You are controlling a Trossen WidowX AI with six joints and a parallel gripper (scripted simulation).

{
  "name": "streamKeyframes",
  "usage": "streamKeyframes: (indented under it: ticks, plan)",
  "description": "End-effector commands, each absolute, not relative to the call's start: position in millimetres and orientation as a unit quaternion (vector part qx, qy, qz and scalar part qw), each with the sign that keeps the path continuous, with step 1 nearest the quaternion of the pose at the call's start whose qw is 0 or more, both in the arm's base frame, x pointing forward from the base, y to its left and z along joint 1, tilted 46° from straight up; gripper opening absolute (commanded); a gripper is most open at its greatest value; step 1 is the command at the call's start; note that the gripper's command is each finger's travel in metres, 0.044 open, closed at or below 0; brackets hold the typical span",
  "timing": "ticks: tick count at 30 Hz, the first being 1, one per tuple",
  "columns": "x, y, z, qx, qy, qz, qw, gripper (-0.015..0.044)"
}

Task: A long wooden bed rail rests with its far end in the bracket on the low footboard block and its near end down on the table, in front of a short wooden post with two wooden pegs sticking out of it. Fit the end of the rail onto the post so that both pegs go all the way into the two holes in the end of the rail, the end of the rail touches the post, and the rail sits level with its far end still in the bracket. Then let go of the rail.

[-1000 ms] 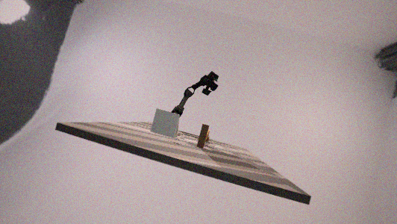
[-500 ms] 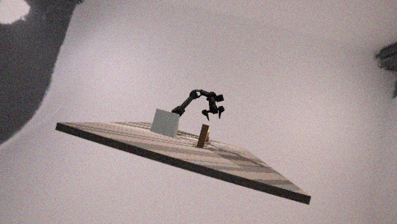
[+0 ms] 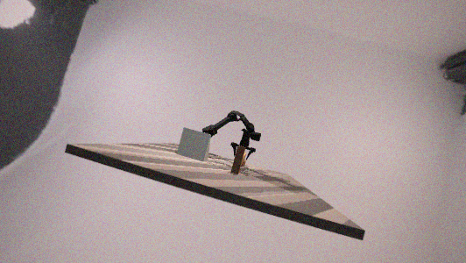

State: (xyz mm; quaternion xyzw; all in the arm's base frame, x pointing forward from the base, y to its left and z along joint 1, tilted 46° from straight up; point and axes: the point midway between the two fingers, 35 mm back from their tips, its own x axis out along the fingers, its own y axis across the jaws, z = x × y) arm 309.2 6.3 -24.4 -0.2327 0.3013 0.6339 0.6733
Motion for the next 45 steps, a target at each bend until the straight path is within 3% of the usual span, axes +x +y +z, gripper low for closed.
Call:
streamKeyframes:
  ticks: [1, 44, 45]
  plan:
    - [310.8, 8.4, -26.0, -0.233, 0.295, 0.635, 0.675, 0.0440]
    - [312.4, 56.0, -72.1, -0.232, 0.294, 0.635, 0.676, 0.0440]
    - [312.4, 56.0, -72.1, -0.232, 0.294, 0.635, 0.676, 0.0414]
